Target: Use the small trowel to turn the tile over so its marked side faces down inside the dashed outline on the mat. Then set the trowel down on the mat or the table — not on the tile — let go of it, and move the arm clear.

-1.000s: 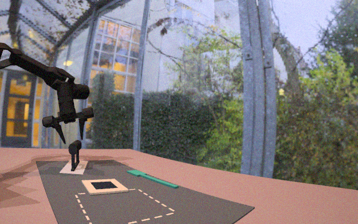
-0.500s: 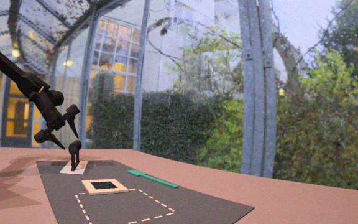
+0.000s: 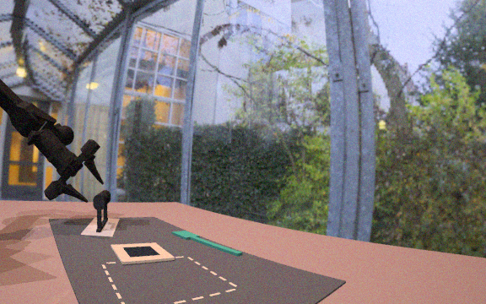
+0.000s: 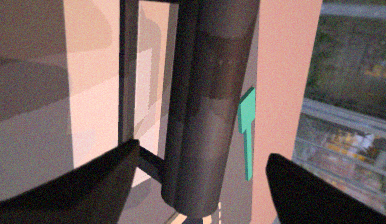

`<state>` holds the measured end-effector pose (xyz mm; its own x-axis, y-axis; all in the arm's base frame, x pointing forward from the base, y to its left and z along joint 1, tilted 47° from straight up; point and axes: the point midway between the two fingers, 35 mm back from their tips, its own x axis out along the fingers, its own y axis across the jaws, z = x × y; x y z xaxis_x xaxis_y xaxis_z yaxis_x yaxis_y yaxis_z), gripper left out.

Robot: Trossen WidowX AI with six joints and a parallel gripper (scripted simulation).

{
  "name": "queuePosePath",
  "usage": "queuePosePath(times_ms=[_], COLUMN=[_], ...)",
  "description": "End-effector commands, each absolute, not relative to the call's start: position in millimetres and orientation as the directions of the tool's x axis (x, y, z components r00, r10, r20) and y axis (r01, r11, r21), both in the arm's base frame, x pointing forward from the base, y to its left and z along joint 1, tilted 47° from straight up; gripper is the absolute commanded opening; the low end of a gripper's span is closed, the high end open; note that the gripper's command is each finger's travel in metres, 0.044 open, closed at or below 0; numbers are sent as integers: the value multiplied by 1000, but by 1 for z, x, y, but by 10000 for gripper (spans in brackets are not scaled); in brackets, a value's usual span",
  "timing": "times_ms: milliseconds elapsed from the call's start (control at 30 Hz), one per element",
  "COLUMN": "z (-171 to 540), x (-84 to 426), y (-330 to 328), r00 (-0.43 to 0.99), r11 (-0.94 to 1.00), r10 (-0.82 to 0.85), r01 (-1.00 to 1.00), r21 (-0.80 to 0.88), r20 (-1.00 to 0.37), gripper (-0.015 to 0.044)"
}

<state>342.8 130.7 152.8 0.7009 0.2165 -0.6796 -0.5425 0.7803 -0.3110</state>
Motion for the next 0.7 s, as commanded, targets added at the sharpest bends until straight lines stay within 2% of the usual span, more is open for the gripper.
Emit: queuePosePath(times_ms=[0, 667], z=[145, 122], x=[346, 369], y=[131, 138], r00=[696, 696], r11=[784, 784], r10=[210, 210], r01=[-540, -540], r21=[-307, -307], r20=[-687, -687], gripper=[300, 300])
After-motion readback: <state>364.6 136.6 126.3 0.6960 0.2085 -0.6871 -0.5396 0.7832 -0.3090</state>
